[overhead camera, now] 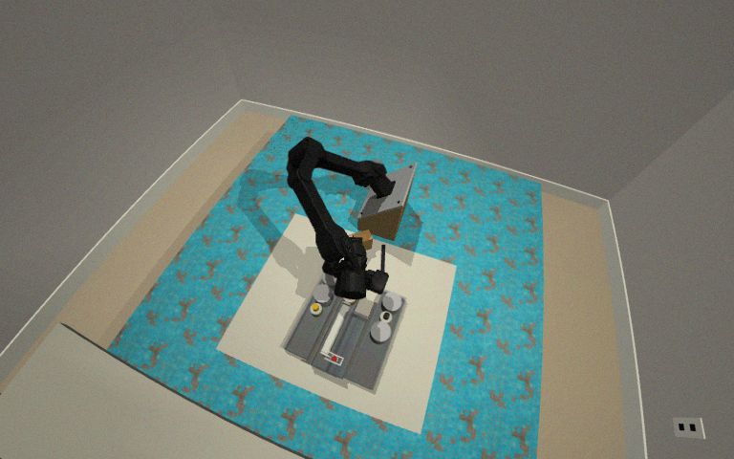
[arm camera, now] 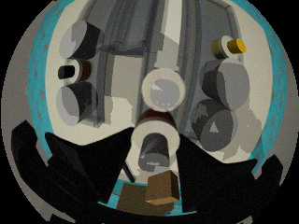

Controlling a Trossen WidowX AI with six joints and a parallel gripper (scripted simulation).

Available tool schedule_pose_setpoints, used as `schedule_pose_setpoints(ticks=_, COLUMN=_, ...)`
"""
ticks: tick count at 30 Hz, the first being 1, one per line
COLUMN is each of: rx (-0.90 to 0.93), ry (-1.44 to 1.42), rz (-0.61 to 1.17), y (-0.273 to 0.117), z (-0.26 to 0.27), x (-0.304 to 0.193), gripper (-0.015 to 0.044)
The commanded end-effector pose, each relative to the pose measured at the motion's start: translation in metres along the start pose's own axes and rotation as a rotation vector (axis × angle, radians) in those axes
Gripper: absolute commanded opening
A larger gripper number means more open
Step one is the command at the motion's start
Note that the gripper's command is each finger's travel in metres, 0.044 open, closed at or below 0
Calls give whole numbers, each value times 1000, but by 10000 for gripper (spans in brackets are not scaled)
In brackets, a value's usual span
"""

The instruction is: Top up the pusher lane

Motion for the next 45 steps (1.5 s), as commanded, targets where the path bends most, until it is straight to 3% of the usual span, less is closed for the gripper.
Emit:
schedule_pose_setpoints(ticks=1, rx=-4, ry=11, rz=-19, y=-2, z=-1, x=6, gripper=0)
schedule_pose_setpoints(ticks=45, rx=-4, ry=11, rz=-19, y=15, z=-1, x=5, gripper=0)
Point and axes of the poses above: the point midway between the two fingers, 35 mm back from their tips, its own y axis out along the fingers, its own z axis across the jaws, x = y × z, the point moved 4 cm from there along -y, back along the fingers, and after that the axes turned 2 degrees about y, right-handed, at the moved point
